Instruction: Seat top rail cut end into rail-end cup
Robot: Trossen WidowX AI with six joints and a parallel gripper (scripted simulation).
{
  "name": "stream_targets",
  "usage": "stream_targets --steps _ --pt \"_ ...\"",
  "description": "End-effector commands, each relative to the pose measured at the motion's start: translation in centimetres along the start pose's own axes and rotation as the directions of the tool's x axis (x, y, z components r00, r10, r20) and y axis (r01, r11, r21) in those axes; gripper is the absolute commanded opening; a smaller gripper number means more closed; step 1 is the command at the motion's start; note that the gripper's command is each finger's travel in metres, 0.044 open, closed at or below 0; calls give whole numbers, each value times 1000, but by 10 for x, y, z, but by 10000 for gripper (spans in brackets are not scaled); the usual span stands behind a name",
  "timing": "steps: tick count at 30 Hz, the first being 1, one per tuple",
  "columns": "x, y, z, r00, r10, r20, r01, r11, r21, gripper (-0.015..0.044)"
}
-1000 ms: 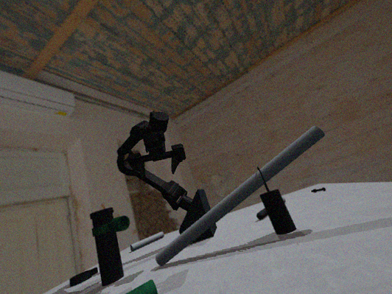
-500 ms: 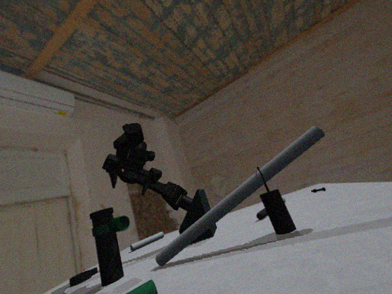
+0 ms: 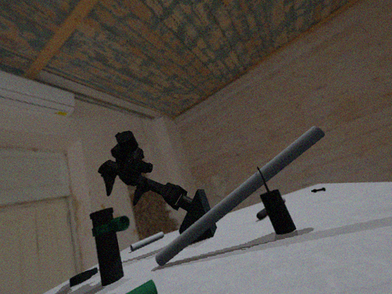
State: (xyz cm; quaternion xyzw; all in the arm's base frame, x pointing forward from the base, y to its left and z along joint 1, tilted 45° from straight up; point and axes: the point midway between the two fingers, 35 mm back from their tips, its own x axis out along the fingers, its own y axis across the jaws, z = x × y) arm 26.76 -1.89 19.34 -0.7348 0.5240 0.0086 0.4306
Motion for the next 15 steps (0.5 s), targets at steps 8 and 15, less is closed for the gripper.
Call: stream_targets --steps 8,15 --pt "25 16 -2 1000 8 -10 -8 1000 -12 440" --pt "35 16 0 1000 14 -7 -14 1000 -10 440"
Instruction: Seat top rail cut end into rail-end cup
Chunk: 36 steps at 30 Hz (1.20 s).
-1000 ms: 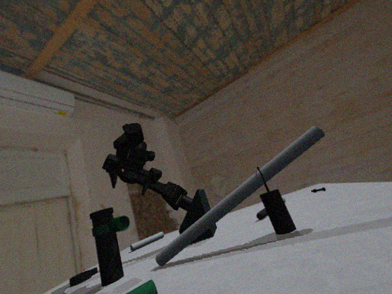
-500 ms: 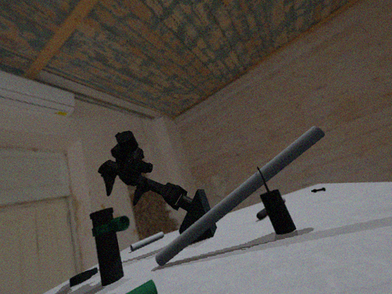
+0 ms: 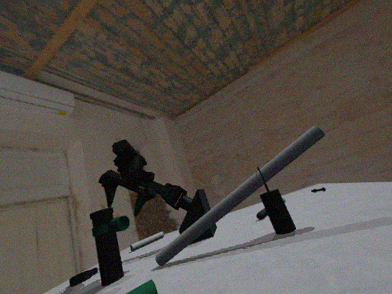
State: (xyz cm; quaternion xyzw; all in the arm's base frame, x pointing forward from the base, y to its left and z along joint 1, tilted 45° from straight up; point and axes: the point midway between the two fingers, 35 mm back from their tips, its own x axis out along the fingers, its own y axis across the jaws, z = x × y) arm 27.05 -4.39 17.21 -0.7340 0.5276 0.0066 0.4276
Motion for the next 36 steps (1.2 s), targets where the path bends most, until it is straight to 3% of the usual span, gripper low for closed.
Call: stream_targets --steps 1,36 --pt "7 3 2 1000 10 3 -10 1000 -8 440" --pt "62 2 -2 1000 -2 -4 2 1000 -8 440"
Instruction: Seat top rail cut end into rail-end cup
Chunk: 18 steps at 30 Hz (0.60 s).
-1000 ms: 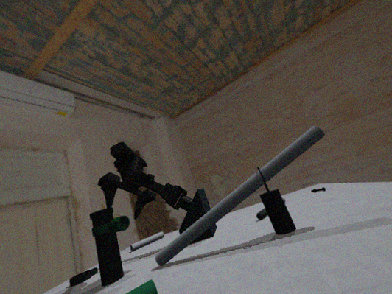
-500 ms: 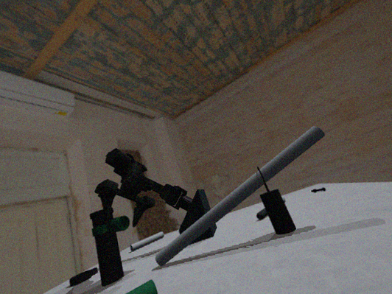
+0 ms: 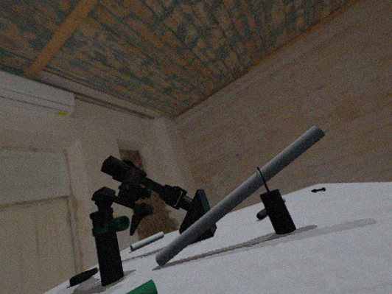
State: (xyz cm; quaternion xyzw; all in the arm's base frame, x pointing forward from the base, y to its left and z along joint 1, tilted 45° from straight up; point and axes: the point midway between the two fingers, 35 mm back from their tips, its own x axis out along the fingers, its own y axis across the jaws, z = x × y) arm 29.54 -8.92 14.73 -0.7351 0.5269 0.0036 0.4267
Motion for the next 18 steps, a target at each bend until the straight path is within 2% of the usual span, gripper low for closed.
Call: stream_targets --steps 1,2,12,18 --pt "5 3 0 1000 3 0 -3 1000 -9 440" --pt "6 3 0 1000 2 0 -2 1000 -9 440" --pt "6 3 0 1000 2 0 -2 1000 -9 177" --pt "6 3 0 1000 2 0 -2 1000 -9 138"
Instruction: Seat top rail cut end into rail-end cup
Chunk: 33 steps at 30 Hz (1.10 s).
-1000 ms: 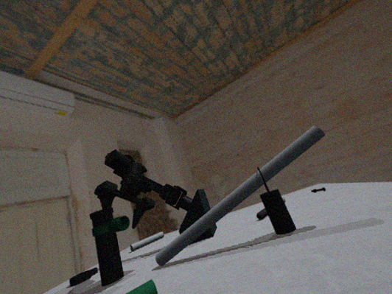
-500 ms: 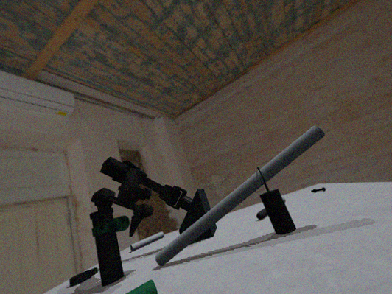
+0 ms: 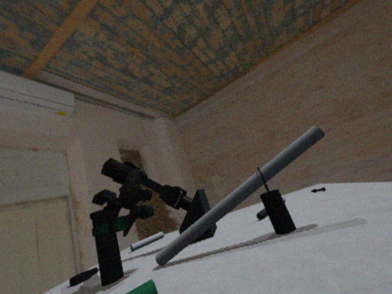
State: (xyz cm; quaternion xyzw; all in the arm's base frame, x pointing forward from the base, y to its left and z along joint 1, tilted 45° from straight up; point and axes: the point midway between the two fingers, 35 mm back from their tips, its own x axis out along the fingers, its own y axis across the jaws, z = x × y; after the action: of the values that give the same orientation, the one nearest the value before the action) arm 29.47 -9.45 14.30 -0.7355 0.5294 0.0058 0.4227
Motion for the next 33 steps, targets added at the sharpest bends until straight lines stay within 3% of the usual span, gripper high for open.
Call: stream_targets --steps 1,6,33 --pt "0 -1 0 1000 -3 5 3 1000 -4 111" --pt "-2 2 0 1000 -2 24 3 999 -37 0" --pt "-12 20 -3 991 14 135 18 973 -231 0"
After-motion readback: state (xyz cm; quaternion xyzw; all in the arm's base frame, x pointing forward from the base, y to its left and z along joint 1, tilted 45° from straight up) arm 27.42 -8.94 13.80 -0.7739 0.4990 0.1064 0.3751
